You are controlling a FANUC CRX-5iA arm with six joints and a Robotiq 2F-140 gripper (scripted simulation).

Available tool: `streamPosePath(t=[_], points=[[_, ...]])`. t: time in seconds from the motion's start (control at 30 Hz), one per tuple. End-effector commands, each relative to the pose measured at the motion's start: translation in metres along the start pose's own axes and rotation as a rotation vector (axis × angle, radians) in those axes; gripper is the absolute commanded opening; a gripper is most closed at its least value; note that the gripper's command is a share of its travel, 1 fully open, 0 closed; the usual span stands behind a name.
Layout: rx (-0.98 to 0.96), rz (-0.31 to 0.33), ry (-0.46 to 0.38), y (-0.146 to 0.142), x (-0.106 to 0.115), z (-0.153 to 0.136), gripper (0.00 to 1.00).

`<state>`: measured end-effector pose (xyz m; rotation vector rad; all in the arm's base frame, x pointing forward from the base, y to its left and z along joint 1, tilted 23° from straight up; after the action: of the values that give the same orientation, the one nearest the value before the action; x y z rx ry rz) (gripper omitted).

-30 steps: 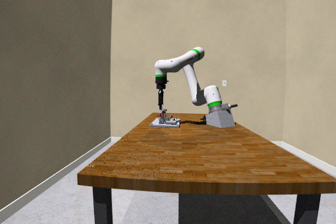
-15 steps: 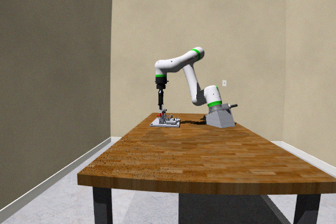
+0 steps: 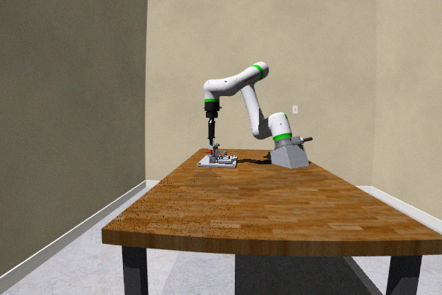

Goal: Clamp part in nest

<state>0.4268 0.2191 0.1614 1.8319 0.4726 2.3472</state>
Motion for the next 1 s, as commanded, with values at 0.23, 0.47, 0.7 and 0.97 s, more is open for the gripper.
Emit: streamPosePath(t=[0.23, 0.47, 0.7, 0.97], points=[[0.000, 0.000, 0.000, 0.000, -0.020, 0.000, 0.28], [0.000, 0.000, 0.000, 0.000, -0.032, 0.000, 0.28], [0.000, 0.000, 0.000, 0.000, -0.032, 0.000, 0.28], [0.000, 0.000, 0.000, 0.000, -0.032, 0.000, 0.28]])
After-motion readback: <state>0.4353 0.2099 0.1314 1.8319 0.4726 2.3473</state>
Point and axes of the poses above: the point where the finger pads meet when closed, its own x axis back along the fingers, its own y axis across the jaws, z = x × y, the point moved 7 cm from there along x, back along the fingers
